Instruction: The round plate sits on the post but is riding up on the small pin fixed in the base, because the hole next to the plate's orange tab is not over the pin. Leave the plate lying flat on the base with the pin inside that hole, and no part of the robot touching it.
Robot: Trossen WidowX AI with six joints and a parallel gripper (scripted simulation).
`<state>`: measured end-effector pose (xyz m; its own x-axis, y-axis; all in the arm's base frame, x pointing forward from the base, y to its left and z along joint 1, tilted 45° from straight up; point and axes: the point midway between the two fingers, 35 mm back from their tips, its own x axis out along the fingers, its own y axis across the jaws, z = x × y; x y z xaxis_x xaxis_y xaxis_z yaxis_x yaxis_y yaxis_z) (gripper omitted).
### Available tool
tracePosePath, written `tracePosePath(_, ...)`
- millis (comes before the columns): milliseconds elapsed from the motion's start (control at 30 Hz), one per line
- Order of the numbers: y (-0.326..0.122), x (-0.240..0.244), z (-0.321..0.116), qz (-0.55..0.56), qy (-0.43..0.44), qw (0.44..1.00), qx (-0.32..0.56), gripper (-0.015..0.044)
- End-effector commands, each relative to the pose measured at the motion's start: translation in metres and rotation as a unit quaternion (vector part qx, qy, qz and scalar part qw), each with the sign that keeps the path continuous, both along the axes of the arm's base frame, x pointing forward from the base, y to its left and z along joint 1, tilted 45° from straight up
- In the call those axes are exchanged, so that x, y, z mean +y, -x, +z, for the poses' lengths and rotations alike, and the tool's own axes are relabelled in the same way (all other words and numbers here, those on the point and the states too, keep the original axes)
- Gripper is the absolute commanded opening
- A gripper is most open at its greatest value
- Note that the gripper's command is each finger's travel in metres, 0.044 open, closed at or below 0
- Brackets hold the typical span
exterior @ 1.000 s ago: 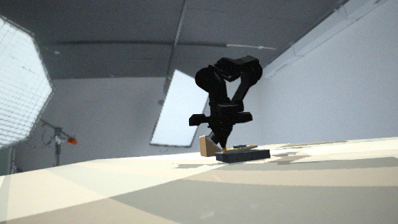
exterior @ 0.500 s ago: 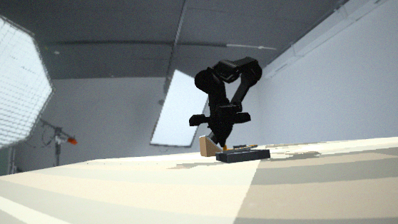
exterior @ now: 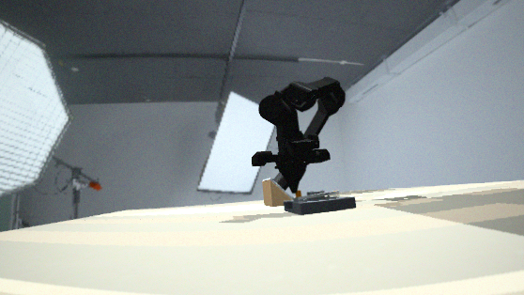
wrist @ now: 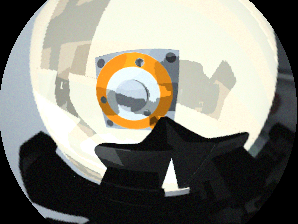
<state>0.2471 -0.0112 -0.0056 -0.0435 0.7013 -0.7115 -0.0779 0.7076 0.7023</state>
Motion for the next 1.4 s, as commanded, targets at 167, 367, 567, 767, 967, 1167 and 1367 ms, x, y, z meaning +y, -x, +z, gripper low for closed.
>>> tracePosePath(167,0.011,0.006,0.005,0.003,-0.001,1.000,0.004,0.0000)
tracePosePath(367,0.014,0.011,0.010,0.003,-0.001,1.000,0.004,0.0000)
tracePosePath(567,0.017,0.014,0.014,0.003,-0.001,1.000,0.004,0.0000)
tracePosePath(767,0.019,0.018,0.019,0.003,-0.001,1.000,0.005,0.0000)
tracePosePath(967,0.021,0.022,0.023,0.003,-0.001,1.000,0.005,0.0000)
tracePosePath(1167,0.022,0.026,0.027,0.003,-0.001,1.000,0.005,0.0000)
tracePosePath(1367,0.022,0.031,0.032,0.003,-0.002,1.000,0.005,0.0000)
